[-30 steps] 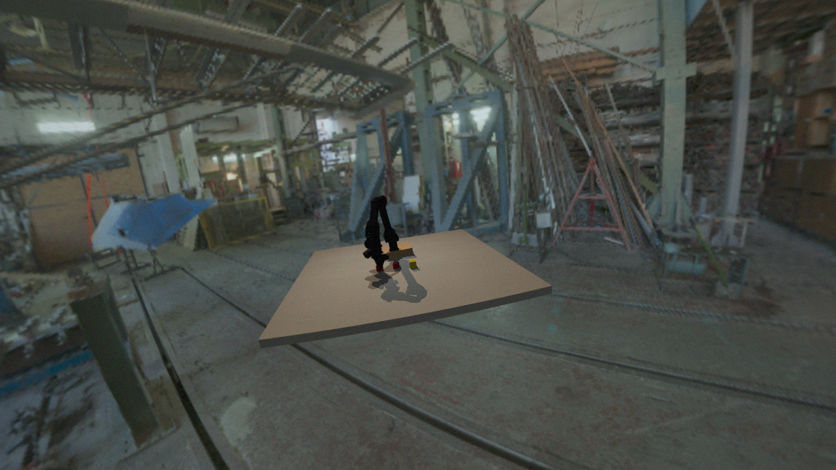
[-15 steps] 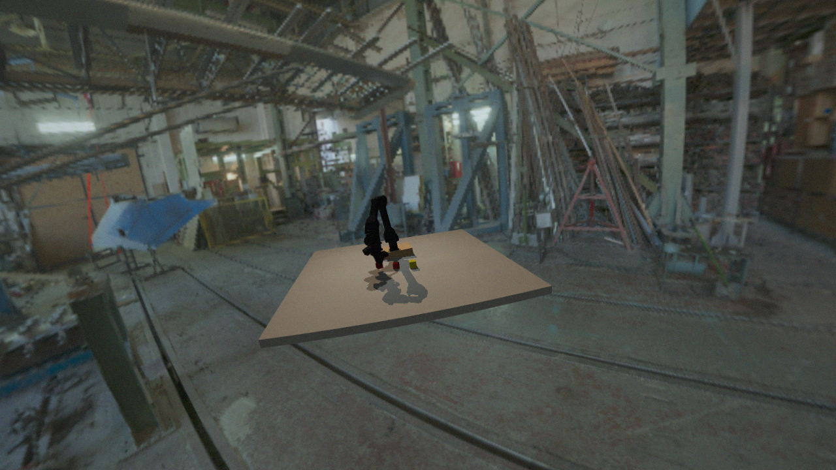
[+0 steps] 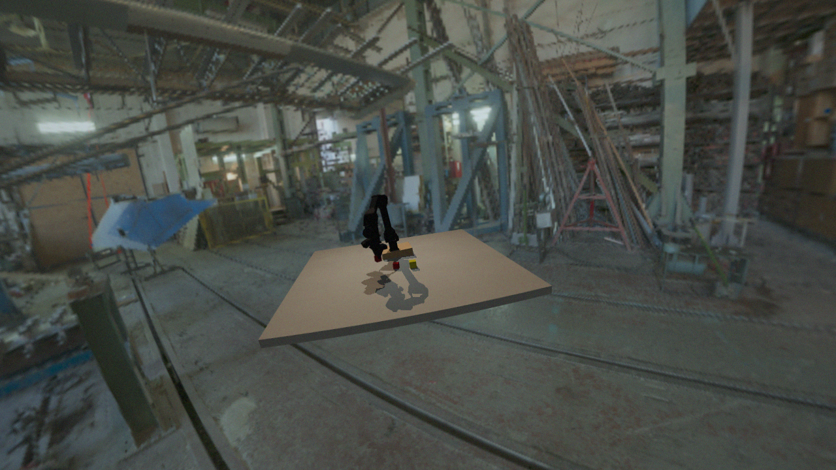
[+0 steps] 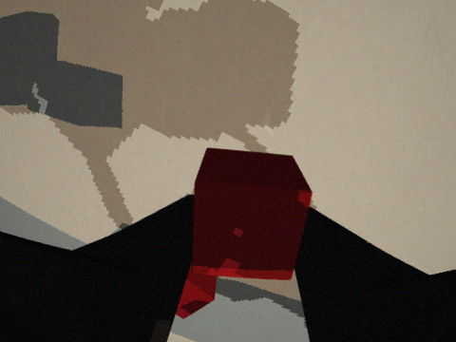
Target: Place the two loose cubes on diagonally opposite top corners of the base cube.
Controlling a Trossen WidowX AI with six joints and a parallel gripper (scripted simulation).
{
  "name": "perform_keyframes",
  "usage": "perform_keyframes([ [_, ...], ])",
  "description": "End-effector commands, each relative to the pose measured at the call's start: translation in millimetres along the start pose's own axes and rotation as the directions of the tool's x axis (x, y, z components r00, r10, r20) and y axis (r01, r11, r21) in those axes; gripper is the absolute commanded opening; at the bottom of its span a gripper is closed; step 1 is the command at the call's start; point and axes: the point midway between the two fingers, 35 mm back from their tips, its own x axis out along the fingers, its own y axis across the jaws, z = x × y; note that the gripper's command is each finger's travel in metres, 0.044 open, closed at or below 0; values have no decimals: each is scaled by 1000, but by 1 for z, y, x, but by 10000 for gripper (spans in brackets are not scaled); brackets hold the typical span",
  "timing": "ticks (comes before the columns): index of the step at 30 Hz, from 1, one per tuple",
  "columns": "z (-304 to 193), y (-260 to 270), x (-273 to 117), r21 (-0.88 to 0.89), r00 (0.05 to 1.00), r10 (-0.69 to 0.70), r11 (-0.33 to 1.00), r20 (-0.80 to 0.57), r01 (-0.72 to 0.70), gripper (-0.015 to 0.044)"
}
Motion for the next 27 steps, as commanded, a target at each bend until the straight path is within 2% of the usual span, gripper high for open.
perform_keyframes([
  [1, 0, -1, -12, 5, 1000, 0, 1000, 3, 0, 105],
  [15, -3, -3, -44, 4, 1000, 5, 1000, 4, -5, 105],
  [27, -30, 21, -37, -336, 1000, 10, 942, 1, -9, 105],
])
